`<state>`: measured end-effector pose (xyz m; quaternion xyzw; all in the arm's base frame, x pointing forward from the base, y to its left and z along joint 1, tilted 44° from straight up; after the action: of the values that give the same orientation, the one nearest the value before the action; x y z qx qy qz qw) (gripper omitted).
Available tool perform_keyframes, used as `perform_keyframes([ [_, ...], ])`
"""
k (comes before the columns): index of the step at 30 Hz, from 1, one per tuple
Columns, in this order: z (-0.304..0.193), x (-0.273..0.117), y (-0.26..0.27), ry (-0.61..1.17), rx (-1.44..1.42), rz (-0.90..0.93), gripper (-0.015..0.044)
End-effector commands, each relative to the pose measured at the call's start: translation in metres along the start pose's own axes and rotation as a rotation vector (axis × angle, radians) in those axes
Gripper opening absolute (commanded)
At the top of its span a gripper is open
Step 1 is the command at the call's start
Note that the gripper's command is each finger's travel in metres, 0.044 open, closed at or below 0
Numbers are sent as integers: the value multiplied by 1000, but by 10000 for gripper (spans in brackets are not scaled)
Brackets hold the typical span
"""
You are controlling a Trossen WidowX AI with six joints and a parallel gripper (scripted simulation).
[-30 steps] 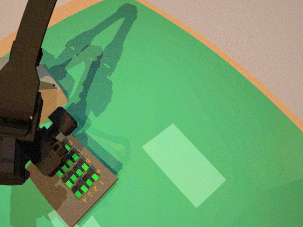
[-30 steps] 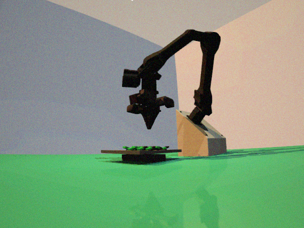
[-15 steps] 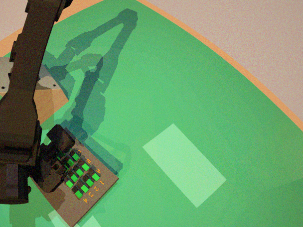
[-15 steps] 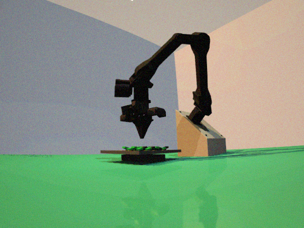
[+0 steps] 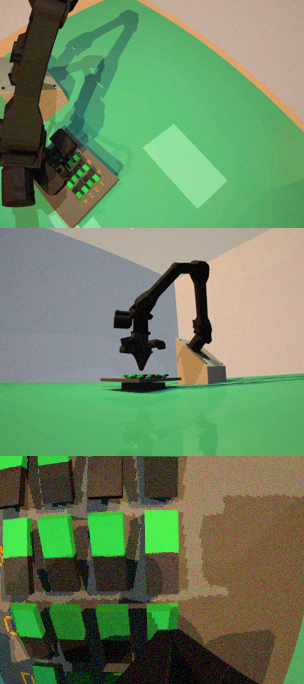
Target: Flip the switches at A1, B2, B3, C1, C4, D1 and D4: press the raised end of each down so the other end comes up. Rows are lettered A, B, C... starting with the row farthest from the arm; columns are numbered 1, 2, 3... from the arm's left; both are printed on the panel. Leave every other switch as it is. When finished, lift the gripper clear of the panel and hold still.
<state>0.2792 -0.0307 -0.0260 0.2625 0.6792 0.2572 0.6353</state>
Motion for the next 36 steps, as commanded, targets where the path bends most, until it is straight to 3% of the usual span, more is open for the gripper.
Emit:
perform_keyframes([
  [1, -1, 8, 1, 7, 6, 5, 0],
  [36, -1, 15, 1, 7, 6, 5, 0],
])
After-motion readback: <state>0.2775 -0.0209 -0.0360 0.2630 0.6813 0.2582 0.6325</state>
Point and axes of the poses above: the point midway between the two fingers, 35 mm back from their tips, its own x axis out along the fingers, its own y axis across the jaws, z = x × y, the point moved 8 cm from there along -x, back along the fingers, and after that the axes turned 13 degrees about x, right-handed, at the moved point
